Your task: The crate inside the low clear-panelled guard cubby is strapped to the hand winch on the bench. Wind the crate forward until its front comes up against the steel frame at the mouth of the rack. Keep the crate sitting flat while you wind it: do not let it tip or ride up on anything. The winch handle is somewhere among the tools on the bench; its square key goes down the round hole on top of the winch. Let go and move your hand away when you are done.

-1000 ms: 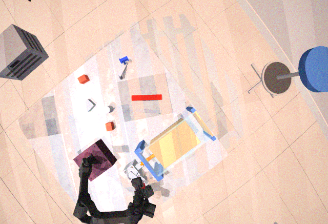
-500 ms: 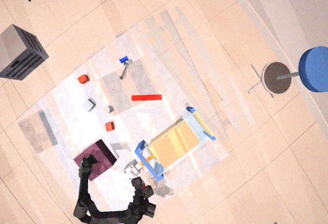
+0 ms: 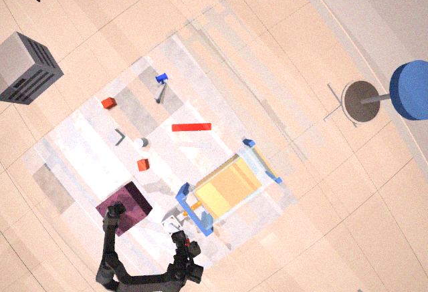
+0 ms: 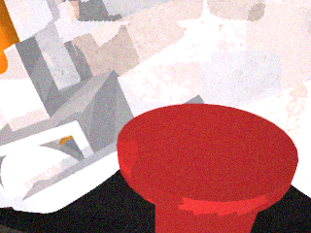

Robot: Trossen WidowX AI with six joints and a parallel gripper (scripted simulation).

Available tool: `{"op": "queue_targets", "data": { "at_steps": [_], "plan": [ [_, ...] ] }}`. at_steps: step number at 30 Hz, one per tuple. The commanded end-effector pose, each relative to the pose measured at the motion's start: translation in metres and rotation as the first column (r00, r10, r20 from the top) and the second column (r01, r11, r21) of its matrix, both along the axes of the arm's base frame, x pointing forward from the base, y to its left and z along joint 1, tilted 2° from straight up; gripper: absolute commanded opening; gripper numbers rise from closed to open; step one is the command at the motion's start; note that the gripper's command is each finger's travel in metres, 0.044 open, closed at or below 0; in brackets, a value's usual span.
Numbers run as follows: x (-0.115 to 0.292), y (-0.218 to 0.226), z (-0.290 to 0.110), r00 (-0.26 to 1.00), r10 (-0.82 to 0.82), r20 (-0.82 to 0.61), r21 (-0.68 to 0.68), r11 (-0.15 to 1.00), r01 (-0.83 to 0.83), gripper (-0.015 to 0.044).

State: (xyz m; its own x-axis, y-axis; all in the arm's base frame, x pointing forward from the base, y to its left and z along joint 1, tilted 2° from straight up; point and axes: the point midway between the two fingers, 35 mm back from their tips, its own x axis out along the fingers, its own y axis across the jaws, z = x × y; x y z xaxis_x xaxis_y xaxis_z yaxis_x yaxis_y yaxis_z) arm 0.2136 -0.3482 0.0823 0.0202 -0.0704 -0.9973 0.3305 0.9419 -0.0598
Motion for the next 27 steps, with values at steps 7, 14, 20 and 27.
{"op": "queue_targets", "data": {
  "at_steps": [7,14,20,27],
  "plan": [
    [0.0238,0.0143,0.0001,0.998,0.046,0.04,0.023,0.999,-0.047,0.0],
    [0.0255,0.0154,0.0002,0.998,0.046,0.04,0.023,0.999,-0.047,0.0],
    [0.0265,0.0161,0.0002,0.998,0.046,0.04,0.023,0.999,-0.047,0.0],
    [0.0337,0.0217,0.0004,0.998,0.046,0.041,0.023,0.999,-0.047,0.0]
  ]
}}
